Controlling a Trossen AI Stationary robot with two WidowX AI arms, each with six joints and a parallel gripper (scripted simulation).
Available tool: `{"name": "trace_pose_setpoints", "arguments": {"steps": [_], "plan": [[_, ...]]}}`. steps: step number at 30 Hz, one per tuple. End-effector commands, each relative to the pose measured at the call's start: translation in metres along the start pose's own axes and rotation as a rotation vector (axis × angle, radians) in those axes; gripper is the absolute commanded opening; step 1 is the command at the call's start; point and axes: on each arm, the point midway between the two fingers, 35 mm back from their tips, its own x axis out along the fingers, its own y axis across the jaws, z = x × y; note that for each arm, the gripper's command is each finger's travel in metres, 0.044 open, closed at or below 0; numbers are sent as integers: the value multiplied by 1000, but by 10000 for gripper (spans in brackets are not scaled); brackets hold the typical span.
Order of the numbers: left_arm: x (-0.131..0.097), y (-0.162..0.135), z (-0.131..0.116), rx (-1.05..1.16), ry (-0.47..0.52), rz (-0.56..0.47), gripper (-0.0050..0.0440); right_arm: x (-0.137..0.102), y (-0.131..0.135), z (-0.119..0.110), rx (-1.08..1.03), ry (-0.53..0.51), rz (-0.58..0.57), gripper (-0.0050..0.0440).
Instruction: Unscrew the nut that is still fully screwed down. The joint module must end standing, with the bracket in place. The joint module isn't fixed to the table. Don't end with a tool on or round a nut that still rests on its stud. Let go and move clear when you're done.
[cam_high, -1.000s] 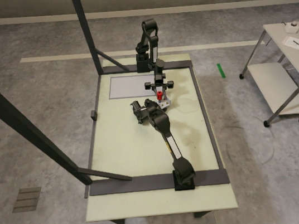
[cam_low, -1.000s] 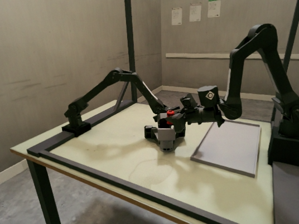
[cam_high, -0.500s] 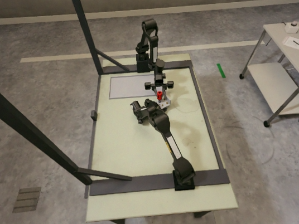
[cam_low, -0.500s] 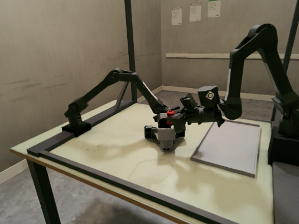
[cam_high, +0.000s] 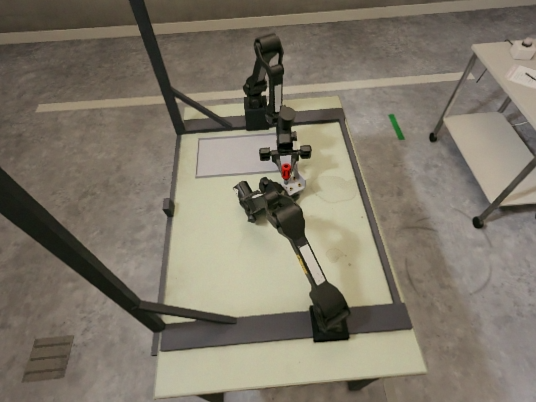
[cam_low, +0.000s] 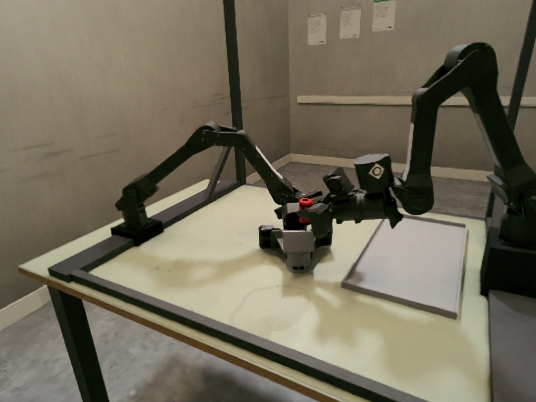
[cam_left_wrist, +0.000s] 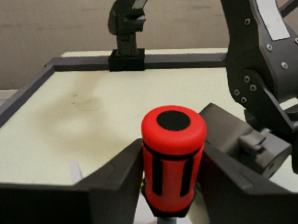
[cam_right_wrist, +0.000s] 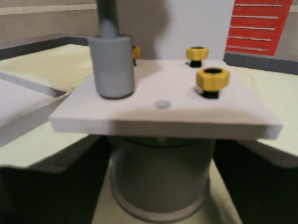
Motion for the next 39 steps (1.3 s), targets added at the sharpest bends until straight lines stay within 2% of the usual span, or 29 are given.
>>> {"name": "trace_pose_setpoints", "arguments": {"steps": [1, 39], "plan": [[1, 1, 12, 14, -33, 3, 135, -3, 5, 23, 51, -4, 8, 245], [2, 1, 10, 13, -34, 2, 135, -3, 5, 23, 51, -4, 8, 245]]}}
